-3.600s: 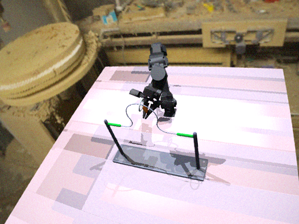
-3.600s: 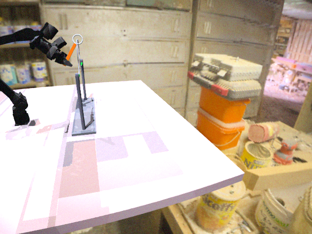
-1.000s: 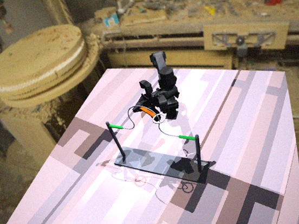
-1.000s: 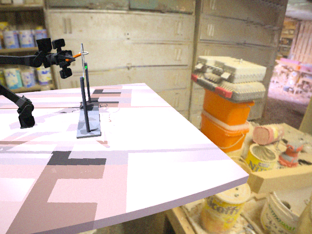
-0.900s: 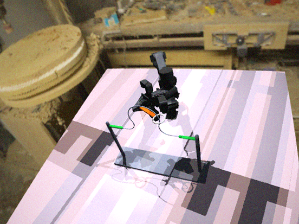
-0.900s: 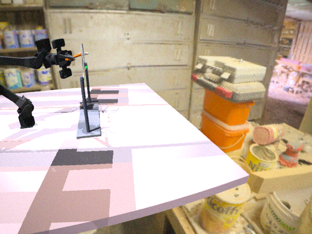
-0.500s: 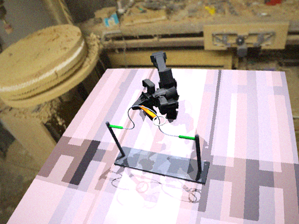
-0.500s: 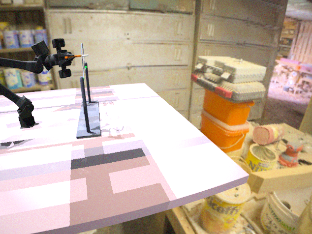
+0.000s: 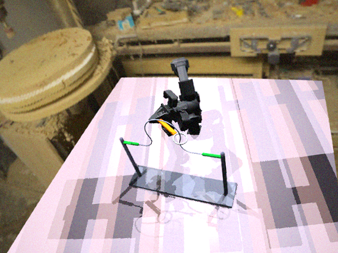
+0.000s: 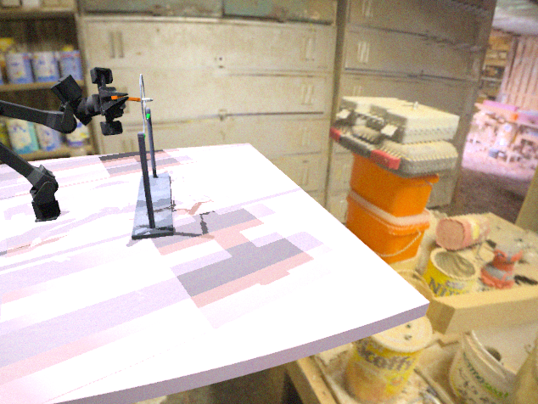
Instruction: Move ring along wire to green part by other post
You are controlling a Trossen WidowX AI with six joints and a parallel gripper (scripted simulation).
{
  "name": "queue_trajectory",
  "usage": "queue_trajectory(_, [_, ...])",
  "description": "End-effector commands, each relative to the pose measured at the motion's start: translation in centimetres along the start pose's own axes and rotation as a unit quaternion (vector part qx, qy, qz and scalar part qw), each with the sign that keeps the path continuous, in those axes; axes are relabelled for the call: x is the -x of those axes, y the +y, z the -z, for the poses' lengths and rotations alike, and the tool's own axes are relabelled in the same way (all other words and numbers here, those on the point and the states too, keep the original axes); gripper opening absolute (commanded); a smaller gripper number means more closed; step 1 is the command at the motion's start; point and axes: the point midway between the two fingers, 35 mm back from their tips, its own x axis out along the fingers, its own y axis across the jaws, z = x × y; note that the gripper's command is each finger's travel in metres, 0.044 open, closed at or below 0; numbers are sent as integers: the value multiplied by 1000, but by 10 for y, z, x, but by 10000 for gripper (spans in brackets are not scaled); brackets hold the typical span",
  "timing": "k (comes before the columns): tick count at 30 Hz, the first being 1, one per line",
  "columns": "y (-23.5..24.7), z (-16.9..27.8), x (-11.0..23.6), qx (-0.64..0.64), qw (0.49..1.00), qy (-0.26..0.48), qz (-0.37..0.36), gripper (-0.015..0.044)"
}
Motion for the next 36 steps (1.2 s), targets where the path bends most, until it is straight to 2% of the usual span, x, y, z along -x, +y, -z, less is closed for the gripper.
queue_trajectory(1, [4, -1, 0, 15, 1000, -3, 8, -150])
queue_trajectory(15, [26, 2, 2, -20, 1000, 2, -20, -150])
queue_trajectory(36, [86, -10, 18, -182, 972, 21, -146, -150])
